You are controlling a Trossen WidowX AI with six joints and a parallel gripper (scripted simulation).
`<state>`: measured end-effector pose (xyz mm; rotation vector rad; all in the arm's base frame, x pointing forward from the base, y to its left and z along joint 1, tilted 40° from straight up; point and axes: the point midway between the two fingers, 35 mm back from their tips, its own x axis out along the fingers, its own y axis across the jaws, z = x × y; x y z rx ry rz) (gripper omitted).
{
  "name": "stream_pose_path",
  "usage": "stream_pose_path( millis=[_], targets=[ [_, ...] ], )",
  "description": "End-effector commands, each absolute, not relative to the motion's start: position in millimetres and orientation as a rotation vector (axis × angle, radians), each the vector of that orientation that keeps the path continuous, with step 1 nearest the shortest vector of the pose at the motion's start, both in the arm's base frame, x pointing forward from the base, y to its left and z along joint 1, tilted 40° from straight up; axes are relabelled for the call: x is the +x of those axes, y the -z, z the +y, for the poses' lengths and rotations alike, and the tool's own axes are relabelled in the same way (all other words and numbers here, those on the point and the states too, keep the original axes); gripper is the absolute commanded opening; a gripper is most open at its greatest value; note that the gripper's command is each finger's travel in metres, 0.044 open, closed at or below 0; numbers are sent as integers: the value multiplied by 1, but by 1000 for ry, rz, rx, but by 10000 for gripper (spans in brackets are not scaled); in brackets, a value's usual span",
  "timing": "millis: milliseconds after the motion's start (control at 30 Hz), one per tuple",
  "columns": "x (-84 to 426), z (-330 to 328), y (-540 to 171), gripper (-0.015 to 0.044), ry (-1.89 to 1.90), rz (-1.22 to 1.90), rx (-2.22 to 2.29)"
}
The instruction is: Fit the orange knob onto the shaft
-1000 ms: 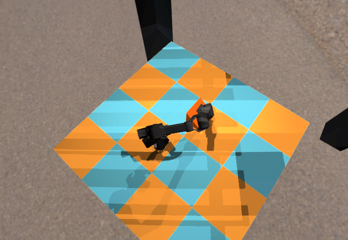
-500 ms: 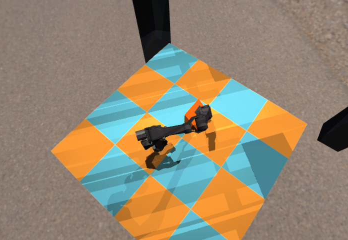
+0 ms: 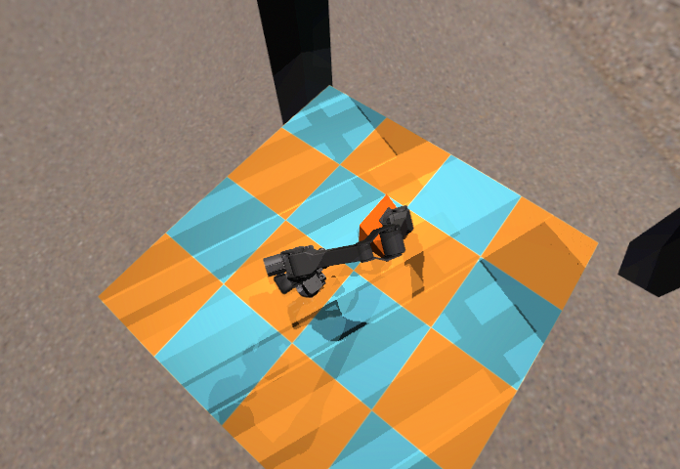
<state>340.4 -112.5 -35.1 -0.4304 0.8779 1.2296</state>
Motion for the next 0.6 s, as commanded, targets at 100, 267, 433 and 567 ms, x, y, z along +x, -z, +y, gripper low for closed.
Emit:
stream_pose_path(
  millis=[100, 267, 433, 567],
  targets=[
    [341, -113, 35, 0, -1229, 873, -433],
    [340, -114, 34, 0, -1226, 877, -428],
    [337, -117, 31, 0, -1223, 881, -423],
    [338, -118, 31, 0, -1248, 850, -465]
  ],
)
